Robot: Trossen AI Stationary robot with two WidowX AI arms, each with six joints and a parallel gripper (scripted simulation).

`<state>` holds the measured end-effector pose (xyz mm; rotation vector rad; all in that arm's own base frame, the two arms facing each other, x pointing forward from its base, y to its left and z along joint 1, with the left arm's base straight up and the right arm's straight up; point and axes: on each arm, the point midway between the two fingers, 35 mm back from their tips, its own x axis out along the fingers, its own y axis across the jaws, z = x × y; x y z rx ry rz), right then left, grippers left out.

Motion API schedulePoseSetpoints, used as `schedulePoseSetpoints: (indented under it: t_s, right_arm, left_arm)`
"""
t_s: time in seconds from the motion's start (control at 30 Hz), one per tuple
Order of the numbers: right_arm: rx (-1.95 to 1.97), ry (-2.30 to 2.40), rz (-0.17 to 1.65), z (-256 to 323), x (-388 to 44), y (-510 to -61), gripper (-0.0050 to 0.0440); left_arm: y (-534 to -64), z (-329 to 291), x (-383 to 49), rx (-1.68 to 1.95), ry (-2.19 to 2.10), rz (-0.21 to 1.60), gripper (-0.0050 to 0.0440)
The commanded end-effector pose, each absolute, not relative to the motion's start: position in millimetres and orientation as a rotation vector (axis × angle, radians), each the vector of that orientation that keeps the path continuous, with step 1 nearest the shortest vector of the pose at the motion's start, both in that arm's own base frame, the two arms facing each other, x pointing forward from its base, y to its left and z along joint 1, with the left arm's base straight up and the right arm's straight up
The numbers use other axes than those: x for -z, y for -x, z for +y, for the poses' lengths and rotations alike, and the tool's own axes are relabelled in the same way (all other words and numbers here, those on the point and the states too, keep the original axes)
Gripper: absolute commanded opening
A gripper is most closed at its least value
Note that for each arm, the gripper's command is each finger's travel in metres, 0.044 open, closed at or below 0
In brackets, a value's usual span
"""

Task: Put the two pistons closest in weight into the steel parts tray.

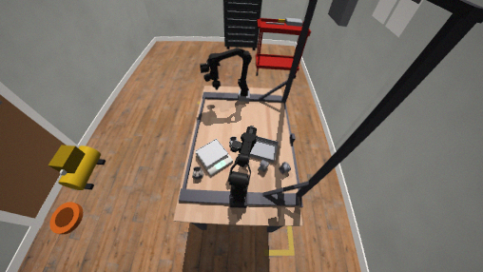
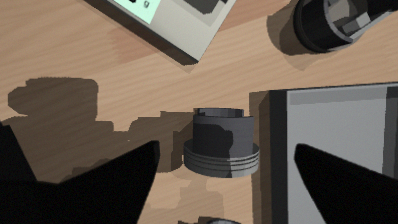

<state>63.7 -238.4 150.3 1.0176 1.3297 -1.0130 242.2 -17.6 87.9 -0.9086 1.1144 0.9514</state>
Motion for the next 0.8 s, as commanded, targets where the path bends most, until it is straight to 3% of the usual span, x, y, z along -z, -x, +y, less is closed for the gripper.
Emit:
schedulePoseSetpoints:
  t_s: [0.0, 0.77]
  right_arm:
    - [1.024, -1.0, 1.302, -243, -159, -65, 0.04]
    - [1.024, -1.0, 1.302, -243, -159, -65, 0.04]
  left_arm:
    - [-246, -18, -86, -0.945, 0.917, 1.096, 0.0378]
    - [-249, -15, -54, -0.94, 0.915, 1.097, 0.0378]
